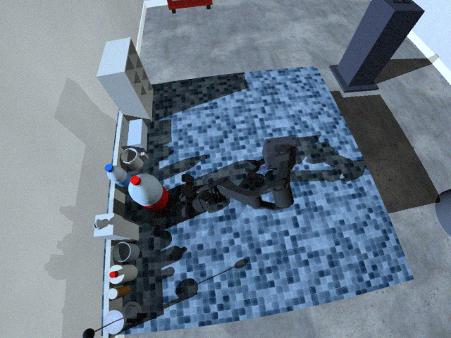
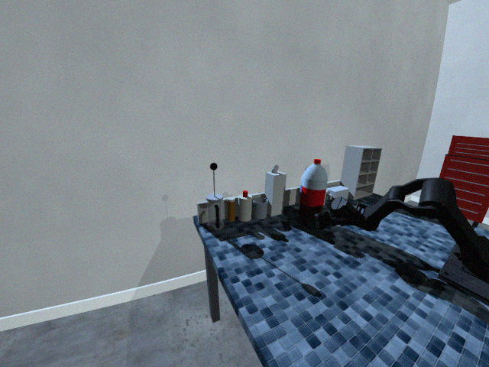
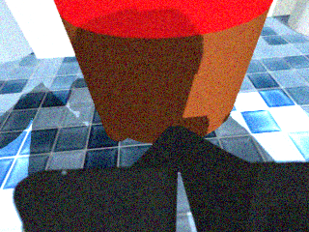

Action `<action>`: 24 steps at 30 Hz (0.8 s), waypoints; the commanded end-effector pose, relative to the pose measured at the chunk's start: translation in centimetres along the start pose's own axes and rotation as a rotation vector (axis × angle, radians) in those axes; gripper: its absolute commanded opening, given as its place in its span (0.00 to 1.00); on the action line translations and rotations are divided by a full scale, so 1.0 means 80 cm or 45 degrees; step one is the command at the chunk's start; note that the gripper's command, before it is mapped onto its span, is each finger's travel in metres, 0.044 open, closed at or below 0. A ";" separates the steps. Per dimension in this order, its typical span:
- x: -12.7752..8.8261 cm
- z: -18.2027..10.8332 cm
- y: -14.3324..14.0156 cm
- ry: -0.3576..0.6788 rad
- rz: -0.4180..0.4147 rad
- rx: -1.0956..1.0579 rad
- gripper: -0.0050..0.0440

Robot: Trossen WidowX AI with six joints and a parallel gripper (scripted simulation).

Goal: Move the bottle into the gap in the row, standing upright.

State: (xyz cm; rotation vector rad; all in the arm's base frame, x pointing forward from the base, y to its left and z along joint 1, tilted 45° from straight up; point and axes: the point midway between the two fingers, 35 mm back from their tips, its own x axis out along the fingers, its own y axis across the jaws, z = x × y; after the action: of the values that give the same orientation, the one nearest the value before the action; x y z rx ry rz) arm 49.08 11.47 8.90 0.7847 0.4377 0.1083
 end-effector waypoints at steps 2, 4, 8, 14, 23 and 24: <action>0.005 0.008 0.008 -0.013 0.019 -0.010 0.00; 0.006 0.008 0.008 -0.013 0.019 -0.010 0.00; 0.006 0.009 0.008 -0.014 0.019 -0.010 0.00; 0.008 0.009 0.008 -0.014 0.019 -0.010 0.00; 0.010 0.010 0.008 -0.014 0.019 -0.010 0.00; 0.010 0.010 0.008 -0.014 0.019 -0.010 0.00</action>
State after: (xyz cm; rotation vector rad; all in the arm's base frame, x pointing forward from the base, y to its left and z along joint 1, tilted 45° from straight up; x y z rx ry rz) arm 49.65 11.50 8.92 0.7848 0.4372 0.1089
